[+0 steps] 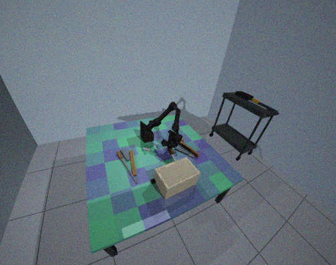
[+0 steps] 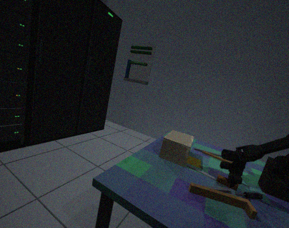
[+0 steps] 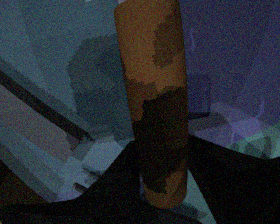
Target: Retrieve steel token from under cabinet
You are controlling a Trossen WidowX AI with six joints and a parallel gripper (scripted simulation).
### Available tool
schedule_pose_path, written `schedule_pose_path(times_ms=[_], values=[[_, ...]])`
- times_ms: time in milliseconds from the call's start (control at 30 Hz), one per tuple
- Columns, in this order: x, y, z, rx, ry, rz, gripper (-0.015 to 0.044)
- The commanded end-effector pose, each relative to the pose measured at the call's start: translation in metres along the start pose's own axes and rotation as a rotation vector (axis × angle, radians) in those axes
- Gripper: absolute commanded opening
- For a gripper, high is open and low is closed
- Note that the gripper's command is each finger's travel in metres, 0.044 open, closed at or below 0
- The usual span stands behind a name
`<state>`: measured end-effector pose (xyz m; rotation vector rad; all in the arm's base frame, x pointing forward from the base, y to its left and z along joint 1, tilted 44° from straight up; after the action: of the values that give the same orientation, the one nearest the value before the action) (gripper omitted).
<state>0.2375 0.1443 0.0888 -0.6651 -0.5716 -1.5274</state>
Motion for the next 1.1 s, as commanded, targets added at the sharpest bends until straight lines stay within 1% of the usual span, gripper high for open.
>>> schedule_pose_path(times_ms=[0,1067], values=[[0.0,0.006,0.0,-0.004,0.0,-0.002,0.0],[0.001,0.047,-0.004,-0.015,-0.002,-0.005,0.0]])
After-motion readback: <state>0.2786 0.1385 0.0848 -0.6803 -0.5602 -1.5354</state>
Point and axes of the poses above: the point midway between the two fingers, 35 mm back from their tips, its own x axis back along the fingers, its own z axis across the jaws, y = z × x, the point moved 6 cm from there along x, back along the fingers, and after that the axes turned 5 degrees about x, right-handed, at the moved point
